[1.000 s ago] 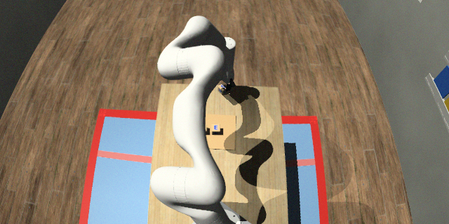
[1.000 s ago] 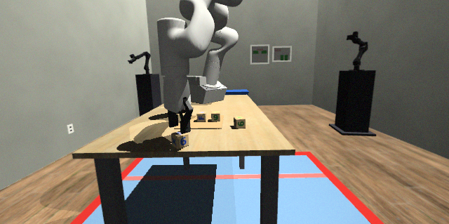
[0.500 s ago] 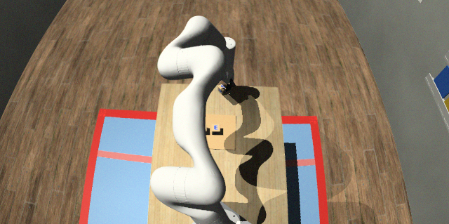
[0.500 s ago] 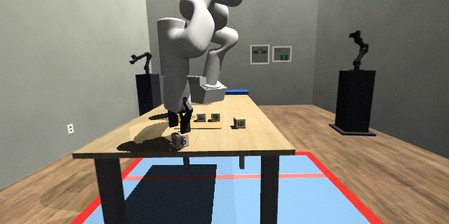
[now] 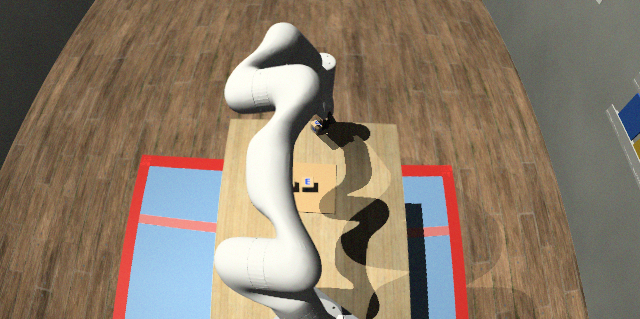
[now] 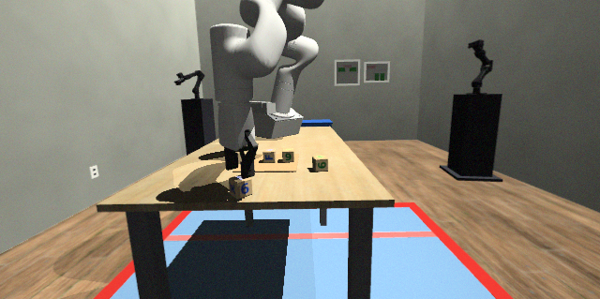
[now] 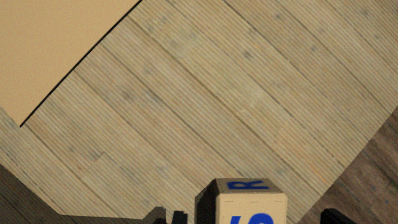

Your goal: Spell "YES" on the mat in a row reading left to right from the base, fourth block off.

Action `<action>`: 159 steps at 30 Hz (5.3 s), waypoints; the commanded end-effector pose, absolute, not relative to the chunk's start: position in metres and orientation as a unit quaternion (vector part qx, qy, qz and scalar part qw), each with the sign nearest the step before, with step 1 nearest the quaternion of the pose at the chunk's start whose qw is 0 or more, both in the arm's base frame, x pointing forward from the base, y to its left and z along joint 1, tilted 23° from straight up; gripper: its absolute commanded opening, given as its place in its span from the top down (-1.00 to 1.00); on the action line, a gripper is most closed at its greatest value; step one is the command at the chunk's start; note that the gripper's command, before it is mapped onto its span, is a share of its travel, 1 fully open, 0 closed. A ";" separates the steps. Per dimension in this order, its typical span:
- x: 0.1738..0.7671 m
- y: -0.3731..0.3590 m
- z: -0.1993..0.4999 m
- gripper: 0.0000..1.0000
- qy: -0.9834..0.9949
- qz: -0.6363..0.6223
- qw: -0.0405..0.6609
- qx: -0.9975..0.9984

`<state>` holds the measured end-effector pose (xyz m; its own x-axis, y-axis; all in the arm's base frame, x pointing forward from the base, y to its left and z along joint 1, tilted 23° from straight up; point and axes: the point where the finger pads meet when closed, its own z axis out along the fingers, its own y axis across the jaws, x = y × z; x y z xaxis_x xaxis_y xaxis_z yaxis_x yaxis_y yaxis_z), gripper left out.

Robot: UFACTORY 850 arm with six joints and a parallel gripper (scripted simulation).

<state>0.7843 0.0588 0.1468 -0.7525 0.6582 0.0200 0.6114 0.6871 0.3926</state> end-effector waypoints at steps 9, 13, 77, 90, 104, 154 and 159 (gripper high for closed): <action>0.785 0.059 0.148 -0.68 0.916 0.191 0.062 0.346; 0.786 0.059 0.148 -0.68 0.916 0.191 0.062 0.346; 0.794 0.069 0.118 -0.68 0.916 0.191 0.062 0.346; 0.798 0.073 0.104 -0.68 0.916 0.191 0.062 0.346; 0.798 0.073 0.104 -0.68 0.916 0.191 0.062 0.346; 0.798 0.073 0.104 0.17 0.916 0.191 0.062 0.346; 0.798 0.073 0.104 0.17 0.916 0.191 0.062 0.346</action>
<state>0.7977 0.0738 0.1033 -0.7525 0.6583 0.0191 0.6110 0.6870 0.3934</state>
